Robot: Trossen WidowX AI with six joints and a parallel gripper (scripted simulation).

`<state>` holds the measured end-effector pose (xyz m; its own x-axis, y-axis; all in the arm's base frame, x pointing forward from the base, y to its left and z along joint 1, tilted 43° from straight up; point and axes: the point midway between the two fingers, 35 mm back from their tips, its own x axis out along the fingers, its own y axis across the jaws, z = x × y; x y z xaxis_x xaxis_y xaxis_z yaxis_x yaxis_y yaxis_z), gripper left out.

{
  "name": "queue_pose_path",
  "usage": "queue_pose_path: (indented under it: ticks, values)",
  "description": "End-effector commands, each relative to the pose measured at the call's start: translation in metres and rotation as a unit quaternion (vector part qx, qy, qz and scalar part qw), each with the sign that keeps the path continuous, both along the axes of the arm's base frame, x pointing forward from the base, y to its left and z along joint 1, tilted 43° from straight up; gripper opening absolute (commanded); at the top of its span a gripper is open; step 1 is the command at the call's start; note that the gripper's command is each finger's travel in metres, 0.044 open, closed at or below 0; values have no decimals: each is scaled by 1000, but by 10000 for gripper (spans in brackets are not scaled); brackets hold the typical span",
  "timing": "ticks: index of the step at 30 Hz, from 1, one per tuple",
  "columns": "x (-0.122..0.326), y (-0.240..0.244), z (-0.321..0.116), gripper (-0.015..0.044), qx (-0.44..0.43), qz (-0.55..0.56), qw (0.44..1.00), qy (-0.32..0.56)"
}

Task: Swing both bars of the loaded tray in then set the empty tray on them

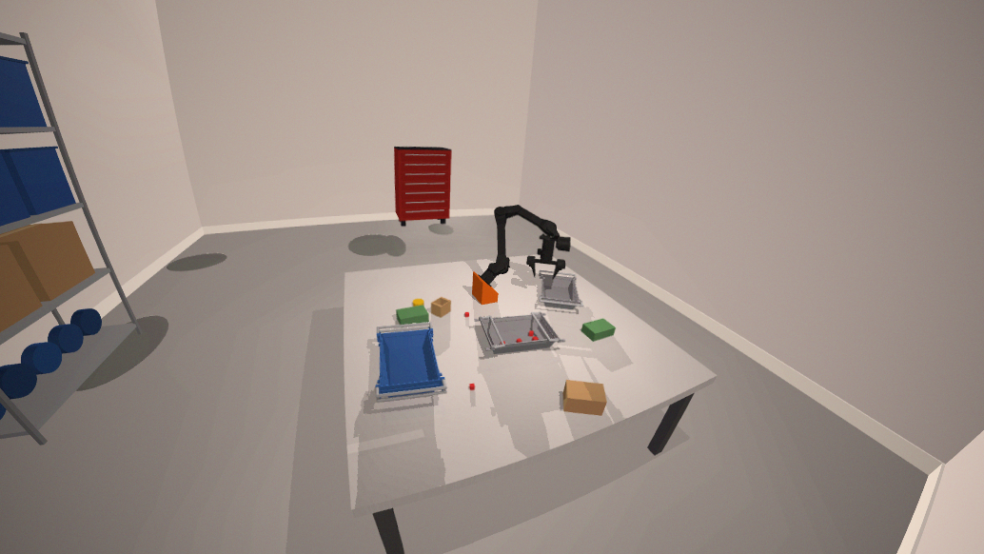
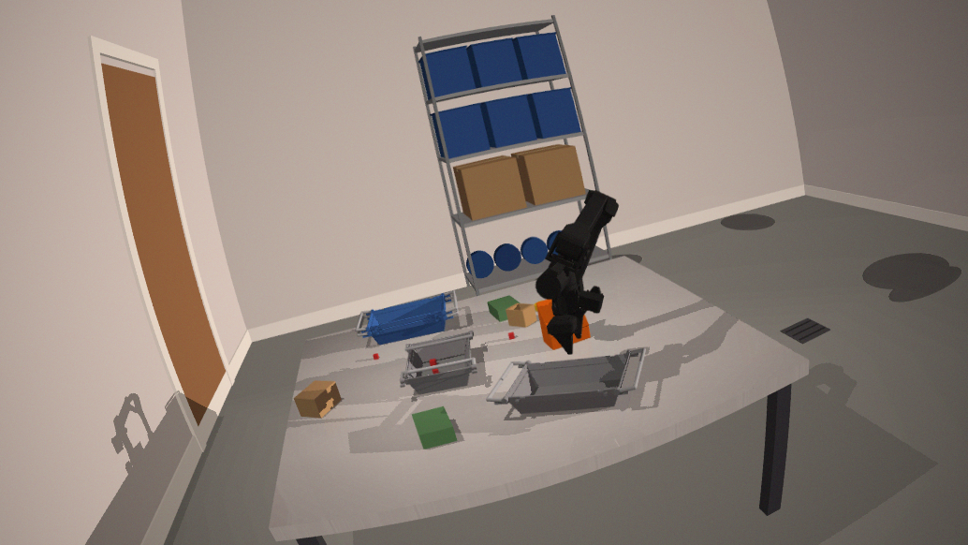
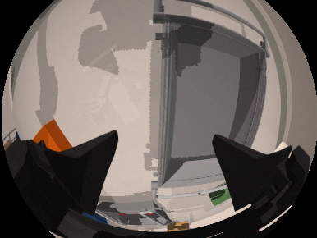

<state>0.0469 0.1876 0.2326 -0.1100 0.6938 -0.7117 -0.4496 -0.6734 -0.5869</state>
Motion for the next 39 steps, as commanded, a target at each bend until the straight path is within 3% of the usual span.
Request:
queue_pose_path:
  ticks: [1,26,34,39]
  values:
    - [-3,-1,-2,440,3,10,1000,-8]
    - [-11,55,-61,440,-1,12,1000,-6]
    - [-12,57,-63,440,-1,12,1000,-6]
    - [-12,57,-63,367,-1,12,1000,-6]
